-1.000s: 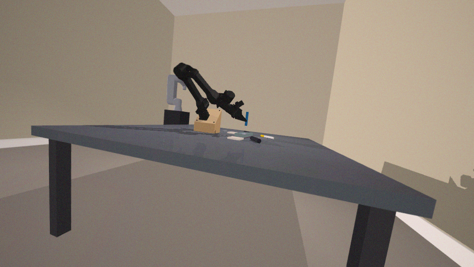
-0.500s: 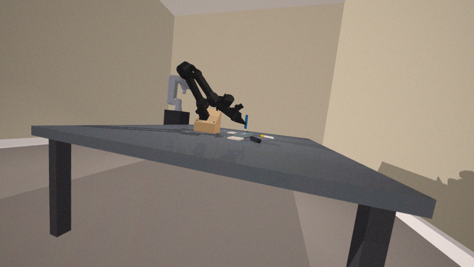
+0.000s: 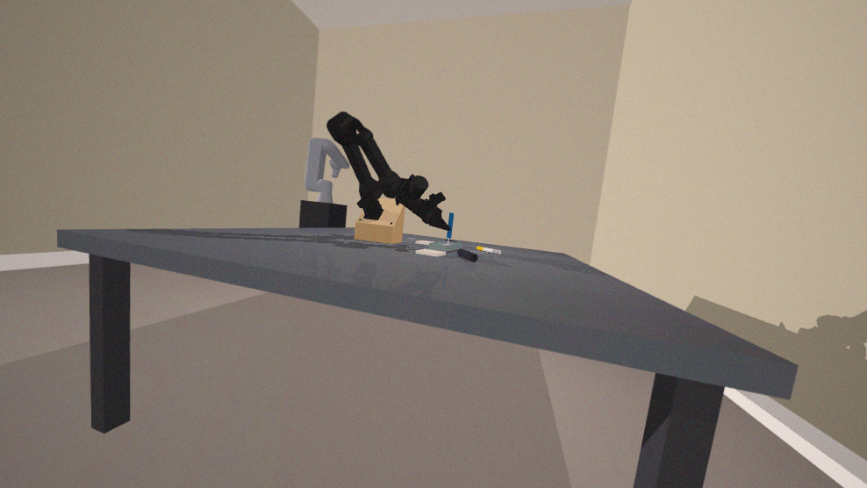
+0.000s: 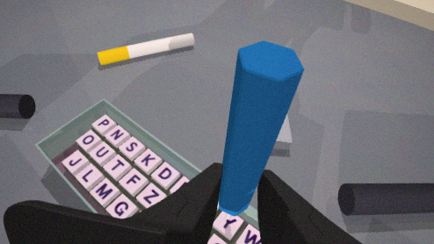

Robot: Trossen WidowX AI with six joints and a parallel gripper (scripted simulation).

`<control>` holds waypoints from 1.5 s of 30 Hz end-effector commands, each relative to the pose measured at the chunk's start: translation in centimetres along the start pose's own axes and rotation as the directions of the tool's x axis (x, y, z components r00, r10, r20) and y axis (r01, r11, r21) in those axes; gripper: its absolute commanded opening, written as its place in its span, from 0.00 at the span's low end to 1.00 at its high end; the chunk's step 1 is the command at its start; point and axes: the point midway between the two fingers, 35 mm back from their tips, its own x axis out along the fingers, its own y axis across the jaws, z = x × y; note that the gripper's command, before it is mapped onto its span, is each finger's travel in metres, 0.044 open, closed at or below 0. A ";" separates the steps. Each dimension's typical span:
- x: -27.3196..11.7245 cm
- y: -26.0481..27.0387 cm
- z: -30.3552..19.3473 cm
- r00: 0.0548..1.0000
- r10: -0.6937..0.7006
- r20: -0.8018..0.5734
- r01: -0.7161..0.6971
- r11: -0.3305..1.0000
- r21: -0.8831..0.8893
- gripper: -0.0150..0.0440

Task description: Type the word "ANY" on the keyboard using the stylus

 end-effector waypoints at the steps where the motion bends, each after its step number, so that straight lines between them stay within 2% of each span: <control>1: 0.1 0.1 -0.2 1.000 0.004 0.003 -0.004 1.000 -0.005 0.39; 27: 0.4 0.1 -0.8 1.000 0.004 0.003 -0.004 1.000 -0.005 0.39; 45: -1.4 0.1 2.5 1.000 0.004 0.004 -0.004 1.000 -0.004 0.39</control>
